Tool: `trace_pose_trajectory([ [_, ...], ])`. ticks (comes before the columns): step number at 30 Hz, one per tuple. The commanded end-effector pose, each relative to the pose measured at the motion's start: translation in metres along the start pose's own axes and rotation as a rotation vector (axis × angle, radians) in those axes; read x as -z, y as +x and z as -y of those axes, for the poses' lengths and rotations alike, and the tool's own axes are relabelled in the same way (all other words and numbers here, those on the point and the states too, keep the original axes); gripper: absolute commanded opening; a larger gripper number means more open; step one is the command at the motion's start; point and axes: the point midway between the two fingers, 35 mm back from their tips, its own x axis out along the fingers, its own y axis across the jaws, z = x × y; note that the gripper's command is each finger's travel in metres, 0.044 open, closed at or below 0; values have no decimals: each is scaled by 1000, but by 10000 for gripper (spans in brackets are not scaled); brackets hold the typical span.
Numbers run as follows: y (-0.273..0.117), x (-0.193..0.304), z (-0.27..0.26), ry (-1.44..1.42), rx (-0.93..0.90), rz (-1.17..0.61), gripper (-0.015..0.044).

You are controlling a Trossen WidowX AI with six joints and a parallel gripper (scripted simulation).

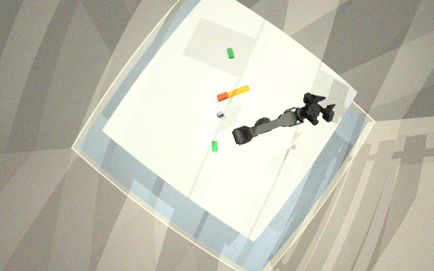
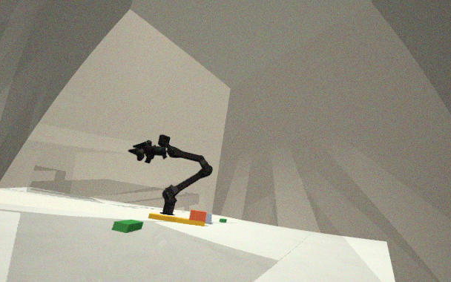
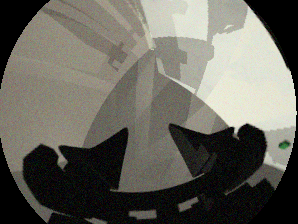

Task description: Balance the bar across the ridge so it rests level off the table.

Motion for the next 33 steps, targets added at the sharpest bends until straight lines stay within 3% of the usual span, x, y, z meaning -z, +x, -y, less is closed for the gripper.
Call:
trace_pose_trajectory([
  [1, 5, 9, 15, -25, 71, -10, 315],
  [33, -7, 62, 155, -295, 635, -113, 315],
])
